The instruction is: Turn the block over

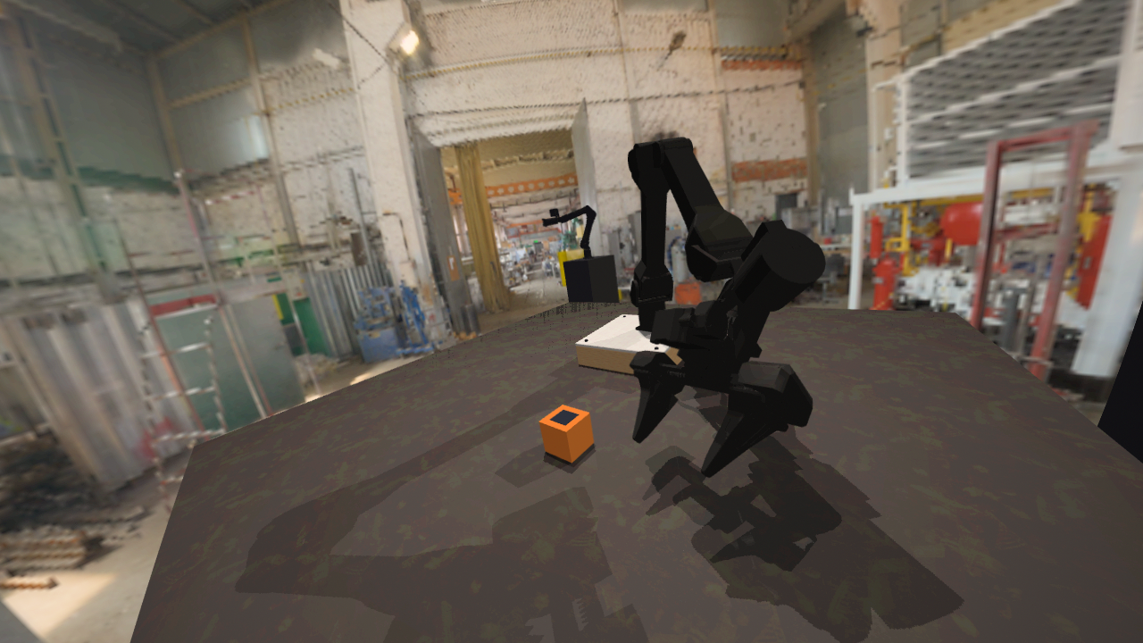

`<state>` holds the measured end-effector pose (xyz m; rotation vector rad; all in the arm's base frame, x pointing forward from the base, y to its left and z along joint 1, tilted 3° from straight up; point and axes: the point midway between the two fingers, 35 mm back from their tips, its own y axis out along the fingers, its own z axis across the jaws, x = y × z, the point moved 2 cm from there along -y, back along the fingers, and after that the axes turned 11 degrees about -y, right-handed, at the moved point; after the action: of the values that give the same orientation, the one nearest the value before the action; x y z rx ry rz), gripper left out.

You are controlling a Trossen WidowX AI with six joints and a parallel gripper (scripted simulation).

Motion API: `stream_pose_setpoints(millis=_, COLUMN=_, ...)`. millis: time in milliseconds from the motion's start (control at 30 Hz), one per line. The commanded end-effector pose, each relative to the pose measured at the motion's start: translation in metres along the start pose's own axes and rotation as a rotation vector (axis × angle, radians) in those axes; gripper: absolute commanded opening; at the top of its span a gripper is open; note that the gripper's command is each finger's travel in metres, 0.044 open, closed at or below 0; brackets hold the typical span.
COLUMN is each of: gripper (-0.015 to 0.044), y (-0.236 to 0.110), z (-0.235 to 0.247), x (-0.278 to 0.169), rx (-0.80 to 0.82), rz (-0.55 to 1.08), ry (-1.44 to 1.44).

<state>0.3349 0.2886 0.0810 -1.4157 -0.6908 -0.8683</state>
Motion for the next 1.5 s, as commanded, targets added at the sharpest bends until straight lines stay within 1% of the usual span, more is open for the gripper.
stream_pose_setpoints(millis=0, gripper=0.0440, y=0.031, z=-0.049, x=0.036, rx=-0.034, rz=0.308, ry=-0.254)
stream_pose_setpoints(millis=233, gripper=0.0440, y=0.031, z=-0.108, x=0.059, rx=0.017, rz=0.613, ry=-0.401)
stream_pose_setpoints(millis=433, gripper=0.0440, y=0.011, z=-0.156, x=0.078, rx=0.131, rz=0.847, ry=-0.442)
stream_pose_setpoints(millis=500, gripper=0.0440, y=0.001, z=-0.169, x=0.083, rx=0.172, rz=0.903, ry=-0.440)
stream_pose_setpoints(millis=800, gripper=0.0440, y=0.000, z=-0.171, x=0.083, rx=0.178, rz=0.910, ry=-0.439)
stream_pose_setpoints(millis=967, gripper=0.0440, y=0.021, z=-0.172, x=0.055, rx=0.178, rz=0.910, ry=-0.439)
stream_pose_setpoints(millis=1467, gripper=0.0440, y=0.035, z=-0.173, x=0.038, rx=0.178, rz=0.910, ry=-0.439)
